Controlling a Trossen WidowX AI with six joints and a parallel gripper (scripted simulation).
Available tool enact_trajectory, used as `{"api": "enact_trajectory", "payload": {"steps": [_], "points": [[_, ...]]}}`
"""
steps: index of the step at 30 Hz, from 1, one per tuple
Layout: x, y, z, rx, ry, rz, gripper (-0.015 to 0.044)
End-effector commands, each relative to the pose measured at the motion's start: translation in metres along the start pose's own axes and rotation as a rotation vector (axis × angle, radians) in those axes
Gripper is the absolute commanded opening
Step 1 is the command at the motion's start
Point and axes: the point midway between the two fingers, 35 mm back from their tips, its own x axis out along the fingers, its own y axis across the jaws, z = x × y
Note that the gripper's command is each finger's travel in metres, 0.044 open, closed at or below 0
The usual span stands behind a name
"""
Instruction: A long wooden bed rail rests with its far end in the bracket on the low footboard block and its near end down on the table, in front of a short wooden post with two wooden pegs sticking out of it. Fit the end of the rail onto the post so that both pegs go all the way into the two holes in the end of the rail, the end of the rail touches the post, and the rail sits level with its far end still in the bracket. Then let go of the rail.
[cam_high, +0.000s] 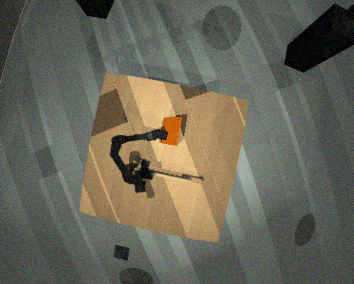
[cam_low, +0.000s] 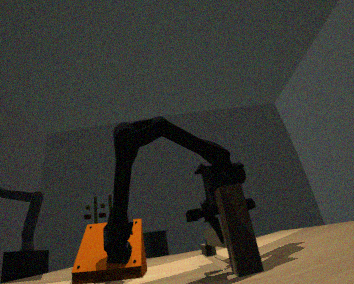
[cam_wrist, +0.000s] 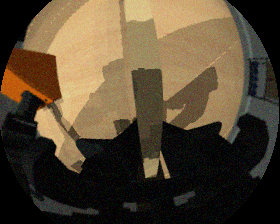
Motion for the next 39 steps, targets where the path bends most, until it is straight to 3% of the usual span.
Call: {"api": "enact_trajectory", "payload": {"steps": [1, 37, 39], "points": [[0.0, 0.0, -0.002, -0.005, 0.002, -0.001, 0.0], [-0.001, 0.0, -0.013, -0.005, 0.003, -0.001, 0.0], [0.0, 0.0, -0.011, 0.0, 0.0, -0.001, 0.0053]]}}
